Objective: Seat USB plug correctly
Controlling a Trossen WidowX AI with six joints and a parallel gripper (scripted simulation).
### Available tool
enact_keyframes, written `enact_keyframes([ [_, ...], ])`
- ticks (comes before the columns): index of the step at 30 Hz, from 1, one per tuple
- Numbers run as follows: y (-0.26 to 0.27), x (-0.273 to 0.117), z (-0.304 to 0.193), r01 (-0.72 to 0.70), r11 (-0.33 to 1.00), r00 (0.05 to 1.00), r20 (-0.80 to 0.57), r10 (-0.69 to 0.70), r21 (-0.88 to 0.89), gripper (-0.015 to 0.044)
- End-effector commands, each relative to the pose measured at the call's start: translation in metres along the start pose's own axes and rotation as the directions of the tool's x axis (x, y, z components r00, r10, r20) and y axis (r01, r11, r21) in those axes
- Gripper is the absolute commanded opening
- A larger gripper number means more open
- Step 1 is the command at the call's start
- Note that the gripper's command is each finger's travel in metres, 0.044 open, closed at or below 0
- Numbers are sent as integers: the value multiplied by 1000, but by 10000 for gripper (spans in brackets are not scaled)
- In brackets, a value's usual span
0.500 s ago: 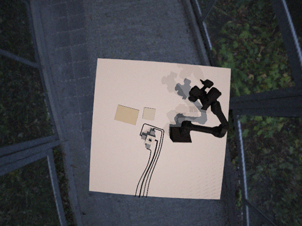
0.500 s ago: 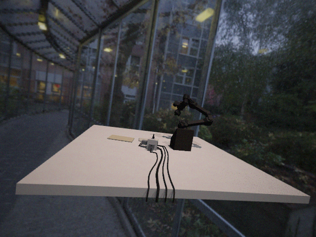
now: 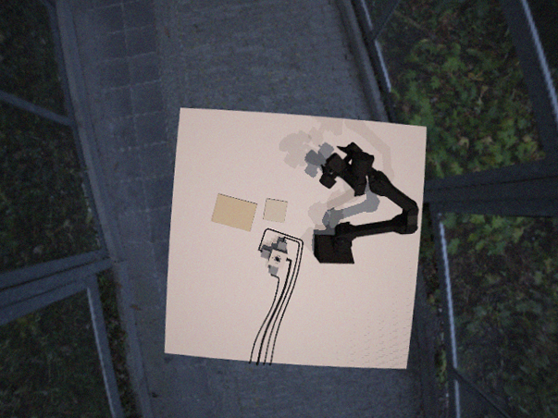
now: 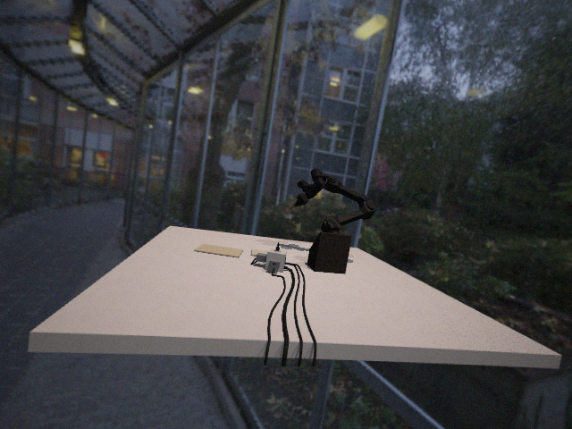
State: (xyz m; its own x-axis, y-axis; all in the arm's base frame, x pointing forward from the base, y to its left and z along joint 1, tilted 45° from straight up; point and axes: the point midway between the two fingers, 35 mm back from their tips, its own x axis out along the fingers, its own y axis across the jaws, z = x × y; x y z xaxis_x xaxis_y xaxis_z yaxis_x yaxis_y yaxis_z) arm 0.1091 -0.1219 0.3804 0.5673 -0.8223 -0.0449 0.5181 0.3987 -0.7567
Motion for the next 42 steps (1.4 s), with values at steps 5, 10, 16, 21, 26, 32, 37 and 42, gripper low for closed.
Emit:
enact_keyframes([
  [5, 100, 27, 54, -271, 914, 957, -19, 290, 303, 440],
  [10, 151, 28, 69, -340, 832, 913, -57, 403, 438, 440],
  [16, 212, 22, 79, -336, 737, 857, -134, 498, 586, 440],
  [21, 262, 11, 80, -282, 674, 808, -210, 551, 682, 440],
  [26, 311, -4, 74, -181, 627, 761, -296, 578, 758, 440],
  [32, 365, -27, 58, -8, 580, 715, -400, 573, 815, 440],
  [37, 404, -48, 37, 134, 559, 683, -485, 546, 818, 440],
  [42, 441, -72, 7, 302, 520, 664, -568, 486, 799, 440],
])
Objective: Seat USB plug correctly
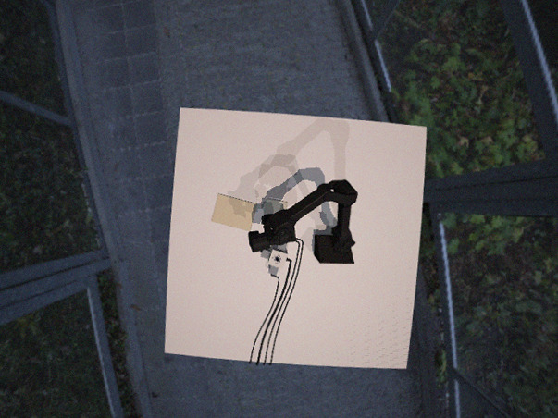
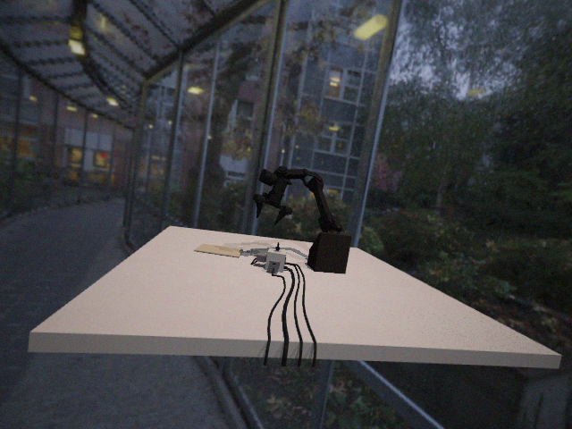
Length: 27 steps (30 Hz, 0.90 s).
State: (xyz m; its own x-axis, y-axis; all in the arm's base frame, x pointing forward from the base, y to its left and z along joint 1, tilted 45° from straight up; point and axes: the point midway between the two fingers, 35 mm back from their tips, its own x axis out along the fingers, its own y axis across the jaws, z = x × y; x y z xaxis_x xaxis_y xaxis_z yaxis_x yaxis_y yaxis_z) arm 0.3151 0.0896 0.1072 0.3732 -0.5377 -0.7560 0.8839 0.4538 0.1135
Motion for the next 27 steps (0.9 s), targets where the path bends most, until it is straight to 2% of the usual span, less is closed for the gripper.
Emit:
enact_keyframes([
  [1, -8, 24, -65, 136, 974, 990, 1, -138, 179, 440],
  [8, -28, 45, -118, 204, 890, 965, 67, -252, 407, 440],
  [27, -32, 50, -122, 205, 887, 964, 70, -255, 413, 440],
])
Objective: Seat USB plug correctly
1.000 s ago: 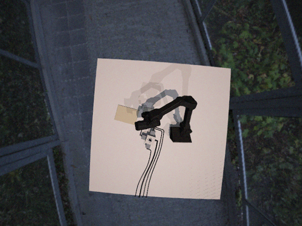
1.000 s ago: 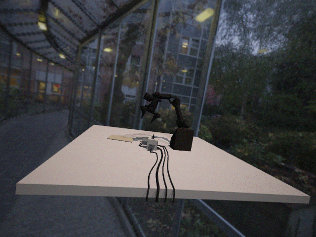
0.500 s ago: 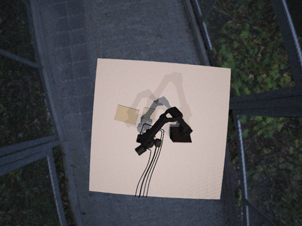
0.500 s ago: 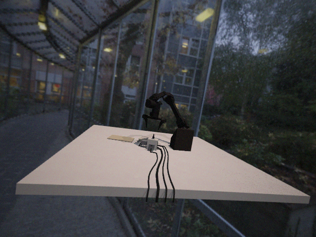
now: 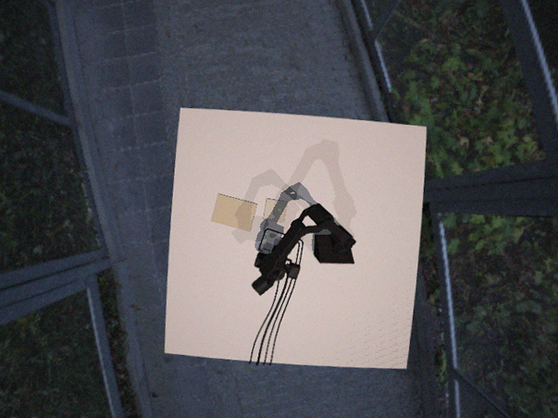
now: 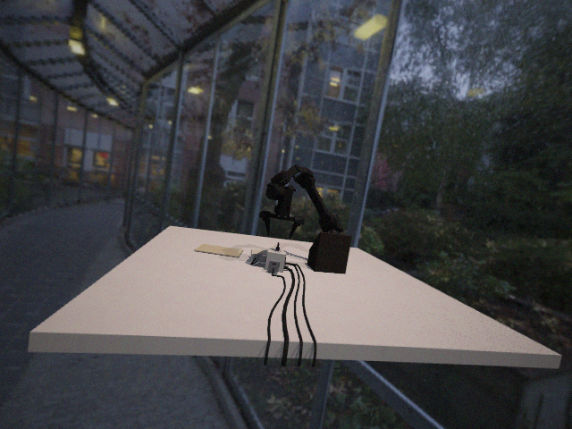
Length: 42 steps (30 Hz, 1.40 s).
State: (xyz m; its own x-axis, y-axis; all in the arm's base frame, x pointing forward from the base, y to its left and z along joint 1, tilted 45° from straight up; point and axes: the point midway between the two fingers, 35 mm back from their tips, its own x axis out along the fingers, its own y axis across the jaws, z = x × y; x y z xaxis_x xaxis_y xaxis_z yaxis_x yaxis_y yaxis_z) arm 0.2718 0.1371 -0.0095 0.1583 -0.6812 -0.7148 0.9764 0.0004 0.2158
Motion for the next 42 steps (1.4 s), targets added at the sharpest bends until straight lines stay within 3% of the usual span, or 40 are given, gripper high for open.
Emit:
enact_keyframes([
  [1, -1, 5, 0, 4, 1000, 1000, 4, -4, -1, 440],
  [30, -1, 29, 3, 3, 1000, 1000, 5, -3, -1, 440],
  [42, -1, 28, 3, 4, 1000, 1000, 0, -4, 5, 125],
])
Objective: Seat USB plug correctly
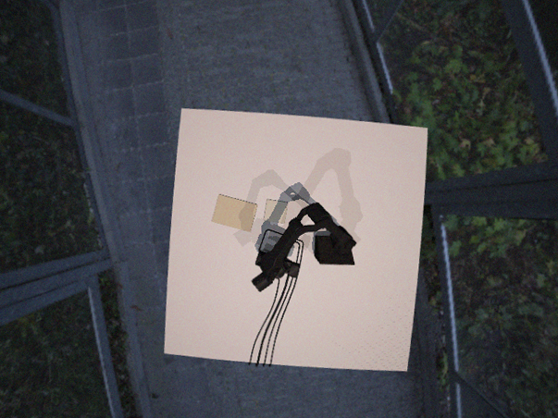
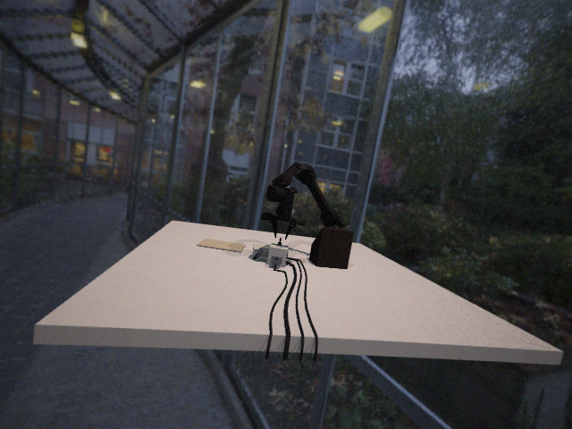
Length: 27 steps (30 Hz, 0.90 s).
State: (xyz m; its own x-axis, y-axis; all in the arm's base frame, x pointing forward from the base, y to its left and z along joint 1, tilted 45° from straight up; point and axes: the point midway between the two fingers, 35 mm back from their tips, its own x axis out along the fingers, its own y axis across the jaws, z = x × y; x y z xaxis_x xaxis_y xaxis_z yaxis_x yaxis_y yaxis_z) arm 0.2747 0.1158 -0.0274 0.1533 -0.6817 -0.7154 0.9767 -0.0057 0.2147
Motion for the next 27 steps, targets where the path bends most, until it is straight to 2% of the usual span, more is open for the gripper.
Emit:
enact_keyframes([
  [1, 0, 0, 0, -1, 1000, 1000, 0, 1, 1, 99],
  [4, 0, 0, 0, -1, 1000, 1000, 0, 1, 1, 20],
  [7, 0, 0, 0, -1, 1000, 1000, 0, 1, 1, 0],
  [27, 0, -2, 0, -1, 1000, 1000, 0, 1, 0, 0],
])
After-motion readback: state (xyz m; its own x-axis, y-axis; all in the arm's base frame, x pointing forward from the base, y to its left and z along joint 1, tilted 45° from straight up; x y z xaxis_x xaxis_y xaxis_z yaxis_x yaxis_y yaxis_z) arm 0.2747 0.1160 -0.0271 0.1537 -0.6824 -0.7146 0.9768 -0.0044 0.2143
